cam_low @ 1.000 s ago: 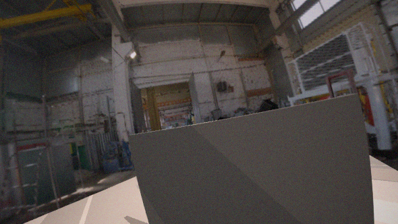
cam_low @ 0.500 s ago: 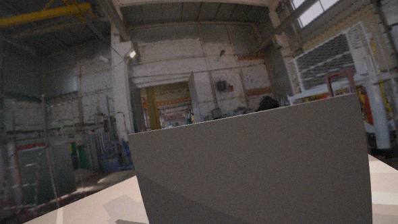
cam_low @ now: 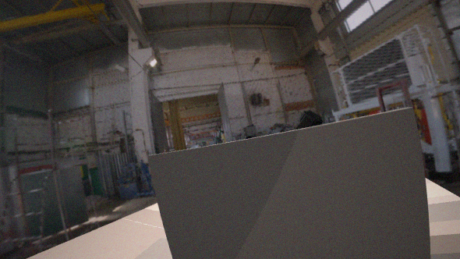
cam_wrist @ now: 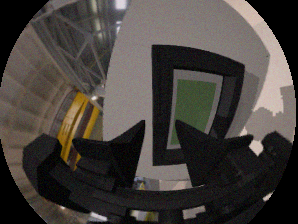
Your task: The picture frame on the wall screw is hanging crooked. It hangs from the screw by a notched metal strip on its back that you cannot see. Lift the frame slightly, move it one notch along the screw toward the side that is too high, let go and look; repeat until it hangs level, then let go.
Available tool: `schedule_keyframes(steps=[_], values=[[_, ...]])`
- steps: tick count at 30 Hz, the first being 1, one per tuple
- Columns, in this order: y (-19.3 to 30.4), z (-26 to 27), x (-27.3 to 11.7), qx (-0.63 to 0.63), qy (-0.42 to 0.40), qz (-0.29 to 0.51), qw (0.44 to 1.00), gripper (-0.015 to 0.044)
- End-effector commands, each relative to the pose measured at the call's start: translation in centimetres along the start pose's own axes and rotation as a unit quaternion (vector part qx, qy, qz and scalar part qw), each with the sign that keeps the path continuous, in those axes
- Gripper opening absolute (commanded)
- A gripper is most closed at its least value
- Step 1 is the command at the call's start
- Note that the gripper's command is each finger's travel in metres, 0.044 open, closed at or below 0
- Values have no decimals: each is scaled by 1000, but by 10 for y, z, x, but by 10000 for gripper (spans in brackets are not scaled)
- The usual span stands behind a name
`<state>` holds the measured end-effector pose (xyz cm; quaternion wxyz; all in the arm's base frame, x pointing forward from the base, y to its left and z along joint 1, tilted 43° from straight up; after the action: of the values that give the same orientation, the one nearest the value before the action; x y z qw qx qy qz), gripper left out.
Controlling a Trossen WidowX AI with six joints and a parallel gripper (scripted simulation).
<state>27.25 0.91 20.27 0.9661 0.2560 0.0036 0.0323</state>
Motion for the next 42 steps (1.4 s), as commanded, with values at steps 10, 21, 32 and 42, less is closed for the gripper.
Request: schedule_keyframes(steps=[10, 21, 32, 42], values=[[0, 0, 0, 2, -1, -1, 1000, 49], [0, 1, 0, 2, -1, -1, 1000, 0], [1, 4, 0, 2, -1, -1, 1000, 0], [1, 8, 0, 2, -1, -1, 1000, 0]])
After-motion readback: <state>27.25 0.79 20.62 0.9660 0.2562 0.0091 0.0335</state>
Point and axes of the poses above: the point midway between the two fingers, 35 mm back from their tips, its own x axis out along the fingers, its own z axis across the jaws, y = z × x, the point moved 9 cm from there along -x, back along the fingers, and after that the axes turned 6 degrees about x, right-handed, at the moved point
